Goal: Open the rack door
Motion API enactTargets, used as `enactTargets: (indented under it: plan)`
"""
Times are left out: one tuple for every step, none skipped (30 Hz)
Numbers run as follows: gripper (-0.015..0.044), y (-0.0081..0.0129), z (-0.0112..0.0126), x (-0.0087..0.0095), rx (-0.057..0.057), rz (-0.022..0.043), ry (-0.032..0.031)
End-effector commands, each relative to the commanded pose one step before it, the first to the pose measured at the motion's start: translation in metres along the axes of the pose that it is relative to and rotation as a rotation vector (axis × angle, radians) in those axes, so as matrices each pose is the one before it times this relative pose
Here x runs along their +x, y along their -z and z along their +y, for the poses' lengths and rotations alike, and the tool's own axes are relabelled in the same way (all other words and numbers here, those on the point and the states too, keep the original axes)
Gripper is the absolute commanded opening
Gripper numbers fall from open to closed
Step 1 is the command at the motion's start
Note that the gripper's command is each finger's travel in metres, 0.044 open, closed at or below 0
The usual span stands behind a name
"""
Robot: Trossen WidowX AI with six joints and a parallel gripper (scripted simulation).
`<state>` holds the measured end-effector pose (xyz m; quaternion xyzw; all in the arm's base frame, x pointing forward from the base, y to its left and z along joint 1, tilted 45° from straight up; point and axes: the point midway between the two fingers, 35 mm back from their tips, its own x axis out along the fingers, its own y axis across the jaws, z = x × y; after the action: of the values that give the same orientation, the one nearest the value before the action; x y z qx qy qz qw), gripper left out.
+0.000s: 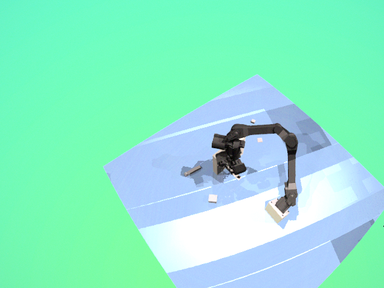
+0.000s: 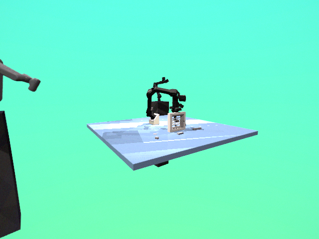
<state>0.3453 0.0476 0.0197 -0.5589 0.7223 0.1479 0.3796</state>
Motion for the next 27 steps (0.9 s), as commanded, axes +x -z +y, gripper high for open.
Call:
enactTargets:
  plan:
    - [0.0027, -0.00014, -0.00027, 0.00022, -0.2899, -0.00082, 0.00148]
    - [0.0027, 0.00000, 0.00000, 0.00000, -0.0493, 0.00001, -0.00001]
    - [0.0027, 0.00000, 0.00000, 0.00000, -0.0493, 0.00001, -0.00001]
    - [0.0027, 0.00000, 0.00000, 0.00000, -0.0493, 0.00000, -0.00001]
    - [0.0027, 0.00000, 0.00000, 0.00000, -0.0493, 0.00000, -0.00001]
    - [0.0027, 0.00000, 0.00000, 0.00000, -0.0493, 0.00000, -0.00001]
    - [0.0027, 0.00000, 0.00000, 0.00000, -0.0493, 0.00000, -0.00001]
    - [0.0027, 0.00000, 0.00000, 0.00000, -0.0493, 0.00000, -0.00001]
    - [0.0027, 0.00000, 0.00000, 0.00000, -0.0405, 0.00000, -0.00001]
    - [0.0027, 0.00000, 0.00000, 0.00000, -0.0243, 0.00000, 0.00000]
    - [0.0027, 0.00000, 0.00000, 0.00000, -0.0081, 0.00000, 0.00000]
    - [0.0027, 0.00000, 0.00000, 0.00000, 0.0000, 0.00000, 0.00000]
    - [0.0027, 0.00000, 0.00000, 0.00000, 0.0000, 0.00000, 0.00000]
    - [0.0027, 0.00000, 0.00000, 0.00000, 0.0000, 0.00000, 0.00000]
    - [0.0027, 0.00000, 0.00000, 0.00000, 0.0000, 0.00000, 0.00000]
    - [0.0027, 0.00000, 0.00000, 0.00000, 0.0000, 0.00000, 0.00000]
    - [0.0027, 0.00000, 0.00000, 0.00000, 0.0000, 0.00000, 0.00000]
    - [0.0027, 0.00000, 0.00000, 0.00000, 0.0000, 0.00000, 0.00000]
    - [0.0027, 0.00000, 0.00000, 0.00000, 0.0000, 0.00000, 0.00000]
    - [0.0027, 0.00000, 0.00000, 0.00000, 0.0000, 0.00000, 0.00000]
    - [0.0027, 0.00000, 0.00000, 0.00000, 0.0000, 0.00000, 0.00000]
    - [0.0027, 0.00000, 0.00000, 0.00000, 0.0000, 0.00000, 0.00000]
    - [0.0027, 0.00000, 0.00000, 0.00000, 0.0000, 0.00000, 0.00000]
    - [0.0027, 0.00000, 0.00000, 0.00000, 0.0000, 0.00000, 0.00000]
    - [0.0027, 0.00000, 0.00000, 0.00000, 0.0000, 0.00000, 0.00000]
    - [0.0027, 0.00000, 0.00000, 0.00000, 0.0000, 0.00000, 0.00000]
    - [0.0053, 0.00000, 0.00000, 0.00000, 0.0000, 0.00000, 0.00000]
